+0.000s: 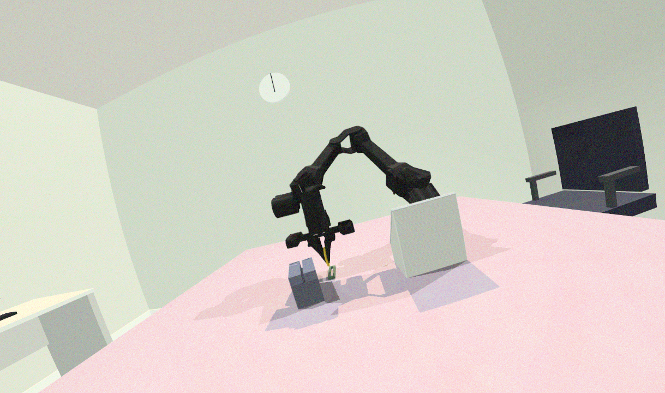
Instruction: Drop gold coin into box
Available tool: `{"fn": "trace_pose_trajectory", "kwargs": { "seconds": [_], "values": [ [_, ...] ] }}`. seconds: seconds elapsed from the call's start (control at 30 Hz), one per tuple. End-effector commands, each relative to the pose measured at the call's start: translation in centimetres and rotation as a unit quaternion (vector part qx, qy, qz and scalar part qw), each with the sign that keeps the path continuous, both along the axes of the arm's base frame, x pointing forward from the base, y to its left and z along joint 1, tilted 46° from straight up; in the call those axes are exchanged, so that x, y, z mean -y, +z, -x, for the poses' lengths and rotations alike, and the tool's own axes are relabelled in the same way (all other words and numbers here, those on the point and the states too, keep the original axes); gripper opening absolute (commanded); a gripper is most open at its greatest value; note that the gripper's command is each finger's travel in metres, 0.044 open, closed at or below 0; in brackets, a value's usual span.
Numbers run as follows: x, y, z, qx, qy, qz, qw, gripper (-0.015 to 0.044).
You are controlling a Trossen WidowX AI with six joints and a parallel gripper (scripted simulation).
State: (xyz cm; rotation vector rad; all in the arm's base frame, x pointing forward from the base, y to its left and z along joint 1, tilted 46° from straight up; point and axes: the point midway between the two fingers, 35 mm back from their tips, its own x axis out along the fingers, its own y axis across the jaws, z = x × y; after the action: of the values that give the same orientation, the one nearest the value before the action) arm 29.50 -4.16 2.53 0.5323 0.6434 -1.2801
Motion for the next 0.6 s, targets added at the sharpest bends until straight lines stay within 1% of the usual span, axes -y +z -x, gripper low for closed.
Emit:
{"fn": "trace_pose_trajectory", "kwargs": {
  "seconds": [0.0,0.57],
  "values": [
    [-0.6,0.6,0.0,0.003,-0.001,-0.001,1.000,0.0000],
    [-3.6,3.6,0.8,0.002,-0.001,-0.001,1.000,0.0000]
  ]
}}
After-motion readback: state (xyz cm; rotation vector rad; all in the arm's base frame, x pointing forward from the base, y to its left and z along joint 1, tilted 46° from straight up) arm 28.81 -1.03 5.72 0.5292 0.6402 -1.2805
